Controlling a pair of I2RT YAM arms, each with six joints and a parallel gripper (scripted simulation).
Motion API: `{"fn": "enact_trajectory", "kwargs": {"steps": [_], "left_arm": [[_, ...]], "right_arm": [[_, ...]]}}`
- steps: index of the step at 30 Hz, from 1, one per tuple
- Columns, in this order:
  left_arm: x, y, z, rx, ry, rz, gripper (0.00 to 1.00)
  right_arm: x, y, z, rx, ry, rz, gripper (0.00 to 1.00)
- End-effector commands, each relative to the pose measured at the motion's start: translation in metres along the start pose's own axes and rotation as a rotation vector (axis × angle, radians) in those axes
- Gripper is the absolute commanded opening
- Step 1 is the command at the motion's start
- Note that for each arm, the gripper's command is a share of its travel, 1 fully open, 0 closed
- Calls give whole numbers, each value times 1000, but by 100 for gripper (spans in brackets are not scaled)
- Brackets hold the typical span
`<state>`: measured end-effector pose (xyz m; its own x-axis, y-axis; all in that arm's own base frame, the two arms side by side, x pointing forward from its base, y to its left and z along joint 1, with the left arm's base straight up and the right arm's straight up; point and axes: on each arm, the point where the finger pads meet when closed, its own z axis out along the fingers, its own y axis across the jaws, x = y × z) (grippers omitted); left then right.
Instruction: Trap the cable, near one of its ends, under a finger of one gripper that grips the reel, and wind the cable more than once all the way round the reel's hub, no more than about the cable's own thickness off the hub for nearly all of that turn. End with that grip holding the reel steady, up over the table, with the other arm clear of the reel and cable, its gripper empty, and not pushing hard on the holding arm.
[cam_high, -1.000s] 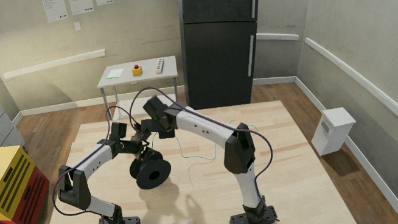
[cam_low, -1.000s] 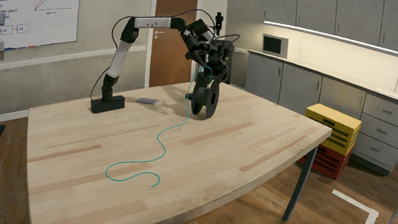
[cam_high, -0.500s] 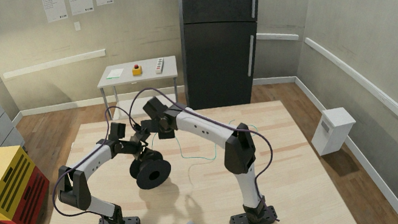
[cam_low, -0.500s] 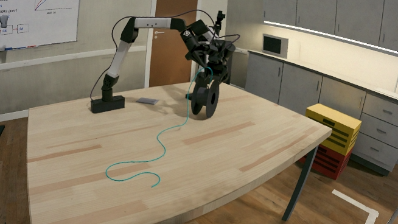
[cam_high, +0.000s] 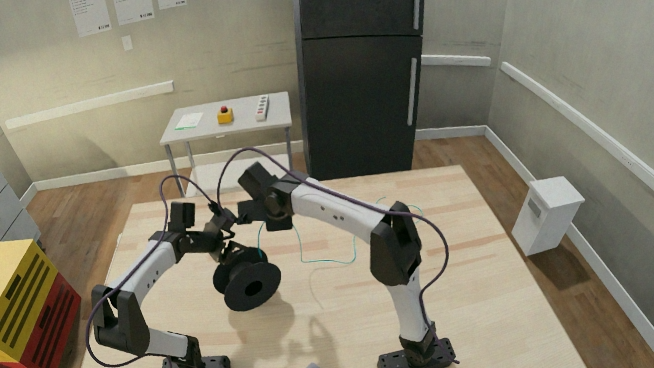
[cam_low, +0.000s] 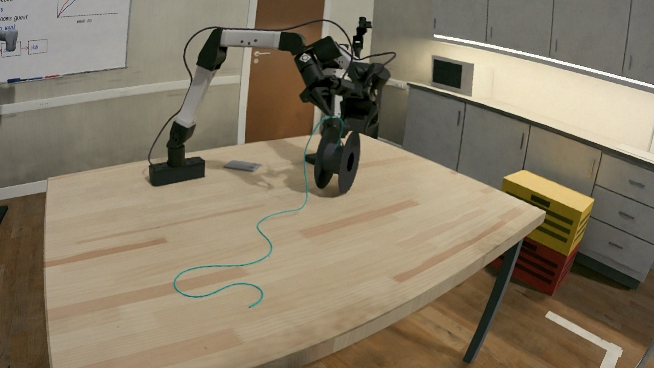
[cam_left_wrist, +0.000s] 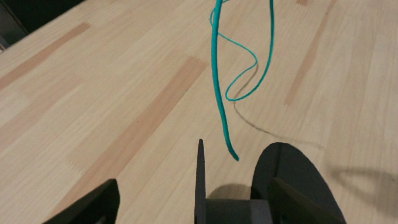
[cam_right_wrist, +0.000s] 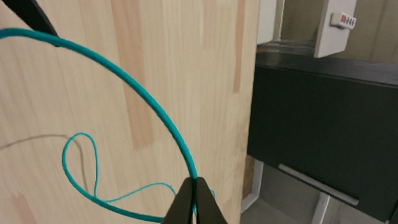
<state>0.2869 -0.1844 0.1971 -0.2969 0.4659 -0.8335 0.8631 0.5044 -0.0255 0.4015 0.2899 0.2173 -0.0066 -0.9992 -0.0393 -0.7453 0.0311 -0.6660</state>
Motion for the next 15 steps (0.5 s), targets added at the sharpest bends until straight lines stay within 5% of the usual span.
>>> {"fn": "enact_trajectory", "kwargs": {"steps": [1, 15], "left_arm": [[-10, -7, -9, 13, -69, 42, 75], [9, -7, -15, 14, -65, 41, 75]], "right_arm": [[-6, 13, 0, -38, 31, -51, 0], [-17, -3, -9, -50, 27, -42, 0]]}}
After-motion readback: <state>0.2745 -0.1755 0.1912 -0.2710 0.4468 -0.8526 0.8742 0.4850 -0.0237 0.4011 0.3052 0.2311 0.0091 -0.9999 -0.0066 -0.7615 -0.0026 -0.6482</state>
